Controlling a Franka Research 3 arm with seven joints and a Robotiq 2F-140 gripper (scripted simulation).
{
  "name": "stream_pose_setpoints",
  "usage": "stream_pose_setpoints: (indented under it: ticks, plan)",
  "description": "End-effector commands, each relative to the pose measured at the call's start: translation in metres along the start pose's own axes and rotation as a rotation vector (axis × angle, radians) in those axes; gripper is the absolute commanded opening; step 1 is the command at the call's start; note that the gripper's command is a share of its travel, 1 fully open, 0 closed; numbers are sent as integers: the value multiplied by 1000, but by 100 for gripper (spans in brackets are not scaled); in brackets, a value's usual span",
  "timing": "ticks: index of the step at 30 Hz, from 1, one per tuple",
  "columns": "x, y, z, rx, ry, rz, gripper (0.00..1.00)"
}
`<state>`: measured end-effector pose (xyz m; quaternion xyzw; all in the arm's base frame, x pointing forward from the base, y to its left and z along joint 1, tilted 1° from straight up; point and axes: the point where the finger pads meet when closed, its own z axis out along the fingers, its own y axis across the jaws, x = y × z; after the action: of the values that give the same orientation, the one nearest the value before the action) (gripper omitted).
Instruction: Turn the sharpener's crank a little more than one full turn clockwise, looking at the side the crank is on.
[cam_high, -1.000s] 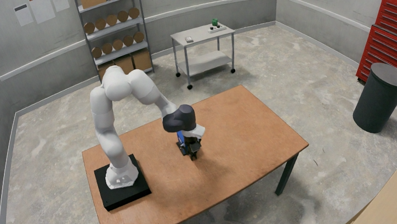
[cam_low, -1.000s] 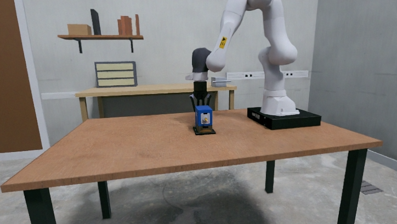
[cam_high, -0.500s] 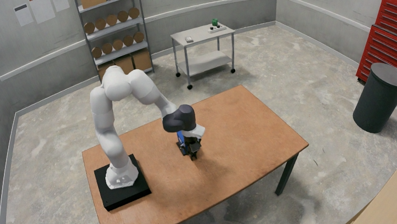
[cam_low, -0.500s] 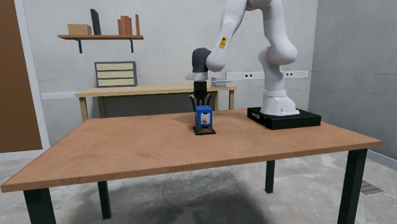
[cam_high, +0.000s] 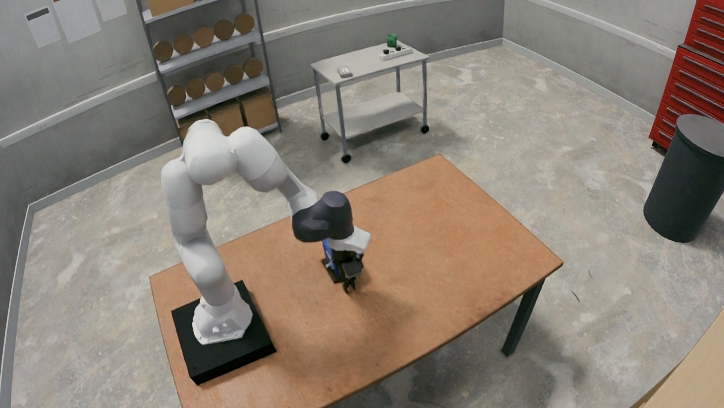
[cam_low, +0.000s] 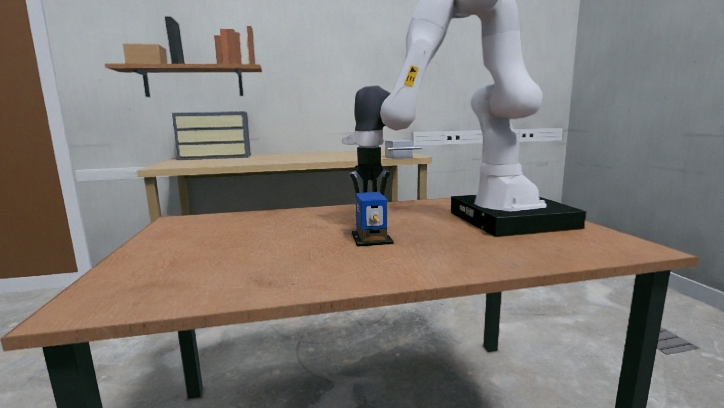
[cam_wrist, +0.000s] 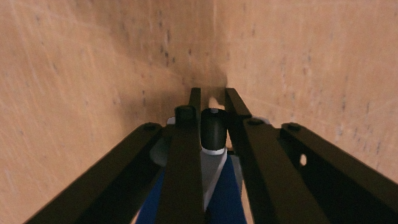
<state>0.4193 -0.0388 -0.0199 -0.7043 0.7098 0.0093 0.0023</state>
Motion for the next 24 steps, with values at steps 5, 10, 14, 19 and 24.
stream_pose_setpoints:
  ticks: [5, 10, 14, 19, 24]
  plan:
    - [0, 7, -4, 0, 2, -1, 10]
    - [0, 12, -7, 0, 2, -1, 10]
    - [0, 16, -11, 0, 2, -1, 10]
    - [0, 21, -16, 0, 2, -1, 10]
    - [0, 23, -19, 0, 2, -1, 10]
